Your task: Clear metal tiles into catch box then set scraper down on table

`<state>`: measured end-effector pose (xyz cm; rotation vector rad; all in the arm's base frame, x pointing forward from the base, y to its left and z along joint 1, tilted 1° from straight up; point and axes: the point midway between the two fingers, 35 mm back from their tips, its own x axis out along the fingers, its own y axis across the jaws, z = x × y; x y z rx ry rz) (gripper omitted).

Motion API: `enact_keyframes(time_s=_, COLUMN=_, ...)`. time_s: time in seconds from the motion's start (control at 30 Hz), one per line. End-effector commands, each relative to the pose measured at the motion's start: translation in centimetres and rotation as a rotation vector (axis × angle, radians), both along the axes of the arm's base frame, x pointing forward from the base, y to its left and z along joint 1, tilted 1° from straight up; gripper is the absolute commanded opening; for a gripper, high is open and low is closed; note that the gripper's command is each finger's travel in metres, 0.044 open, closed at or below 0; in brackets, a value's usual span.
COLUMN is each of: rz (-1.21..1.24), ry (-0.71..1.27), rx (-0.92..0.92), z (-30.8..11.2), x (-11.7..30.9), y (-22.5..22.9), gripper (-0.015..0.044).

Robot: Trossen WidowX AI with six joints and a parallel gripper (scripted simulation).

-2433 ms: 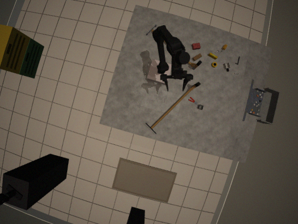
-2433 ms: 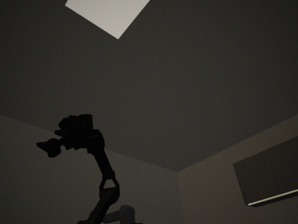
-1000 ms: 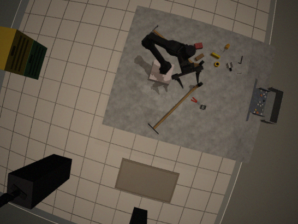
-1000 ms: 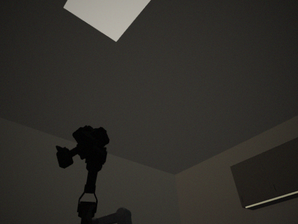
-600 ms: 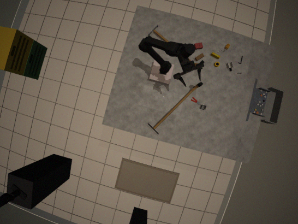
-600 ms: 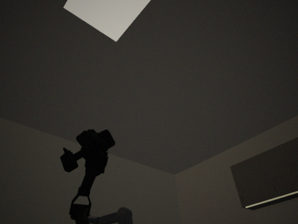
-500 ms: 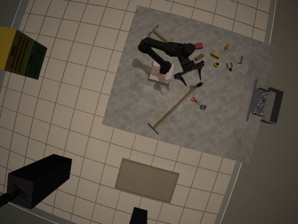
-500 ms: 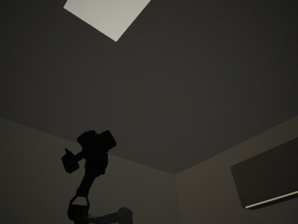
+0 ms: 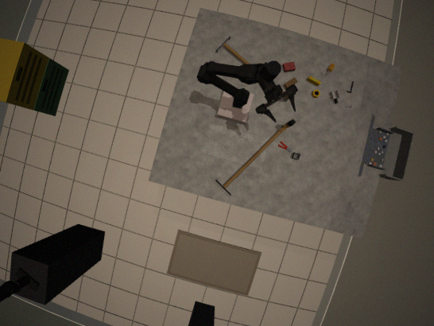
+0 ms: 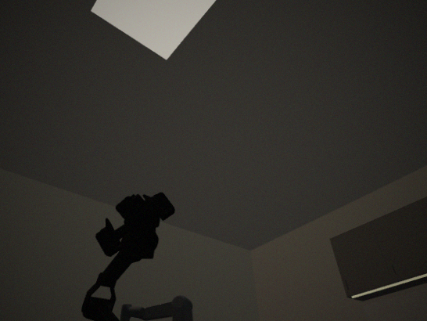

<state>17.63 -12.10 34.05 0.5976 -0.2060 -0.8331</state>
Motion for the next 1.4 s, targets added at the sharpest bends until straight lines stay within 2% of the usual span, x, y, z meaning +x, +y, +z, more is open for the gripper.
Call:
enact_keyframes(time_s=0.0, rz=0.013, ry=-0.025, rx=0.012, z=-0.6, x=0.2, y=0.5, gripper=0.044)
enact_keyframes(time_s=1.37, rz=0.212, ry=-0.343, rx=0.206, z=-4.1, x=1.1, y=5.8, gripper=0.044)
